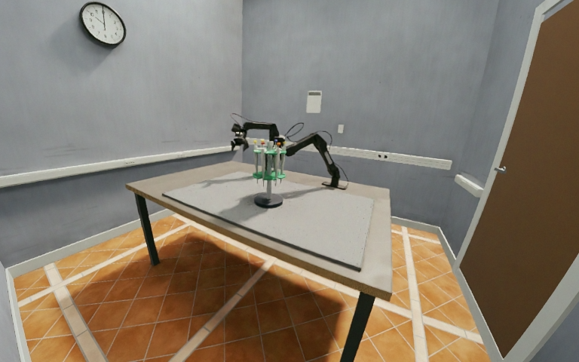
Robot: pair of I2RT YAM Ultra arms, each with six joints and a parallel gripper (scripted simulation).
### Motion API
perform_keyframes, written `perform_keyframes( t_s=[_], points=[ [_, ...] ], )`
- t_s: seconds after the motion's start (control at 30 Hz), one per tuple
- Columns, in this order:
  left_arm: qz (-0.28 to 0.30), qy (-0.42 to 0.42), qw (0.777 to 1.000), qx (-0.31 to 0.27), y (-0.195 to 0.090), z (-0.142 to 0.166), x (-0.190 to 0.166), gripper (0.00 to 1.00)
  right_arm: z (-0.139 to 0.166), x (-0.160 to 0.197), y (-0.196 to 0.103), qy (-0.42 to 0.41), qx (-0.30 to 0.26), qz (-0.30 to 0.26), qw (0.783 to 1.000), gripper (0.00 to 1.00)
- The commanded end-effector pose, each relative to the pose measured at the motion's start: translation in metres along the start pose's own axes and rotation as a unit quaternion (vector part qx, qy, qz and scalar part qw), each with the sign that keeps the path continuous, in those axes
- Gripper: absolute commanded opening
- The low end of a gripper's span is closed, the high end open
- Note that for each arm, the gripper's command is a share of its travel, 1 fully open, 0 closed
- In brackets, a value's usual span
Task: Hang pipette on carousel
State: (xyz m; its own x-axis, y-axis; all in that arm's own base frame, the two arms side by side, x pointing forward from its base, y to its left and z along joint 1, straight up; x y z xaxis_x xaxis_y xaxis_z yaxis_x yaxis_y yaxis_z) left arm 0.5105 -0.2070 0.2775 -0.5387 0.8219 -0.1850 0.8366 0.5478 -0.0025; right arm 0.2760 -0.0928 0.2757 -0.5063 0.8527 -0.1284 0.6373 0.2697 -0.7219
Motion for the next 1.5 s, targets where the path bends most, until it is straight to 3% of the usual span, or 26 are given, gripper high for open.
perform_keyframes(
  t_s=[0.0,0.67,0.7,1.1,1.47],
  points=[
    [-0.004,-0.007,1.0,-0.004,-0.001,0.005,-0.001,0.12,-0.004,-0.005,-0.003,-0.005,-0.013,0.006,1.0,1.0],
    [-0.001,-0.011,1.0,-0.005,0.0,-0.005,0.0,0.12,-0.004,-0.005,-0.003,-0.005,-0.013,0.006,1.0,1.0],
    [-0.001,-0.011,1.0,-0.005,0.0,-0.005,0.0,0.5,-0.004,-0.005,-0.003,-0.005,-0.013,0.006,1.0,1.0],
    [-0.001,-0.011,1.0,-0.005,0.0,-0.005,0.0,0.5,-0.004,-0.005,-0.003,-0.005,-0.013,0.006,1.0,1.0],
    [0.0,-0.016,1.0,-0.006,-0.024,-0.008,0.001,0.5,-0.004,-0.005,-0.003,-0.005,-0.013,0.006,1.0,1.0]
  ],
)
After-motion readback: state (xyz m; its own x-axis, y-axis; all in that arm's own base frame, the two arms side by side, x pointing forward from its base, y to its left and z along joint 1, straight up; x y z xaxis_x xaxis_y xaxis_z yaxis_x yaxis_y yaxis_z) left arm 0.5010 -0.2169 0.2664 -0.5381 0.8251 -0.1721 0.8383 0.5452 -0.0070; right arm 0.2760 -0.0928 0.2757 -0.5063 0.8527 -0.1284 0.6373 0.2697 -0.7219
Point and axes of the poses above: on each arm, the point where the finger pads meet when closed, its own y axis out along the fingers, its own x axis across the jaws, z = x × y, the point moved 4 cm from there along -y, back along the fingers, and after that the axes turned 11 degrees about -y, right-handed, at the moved point
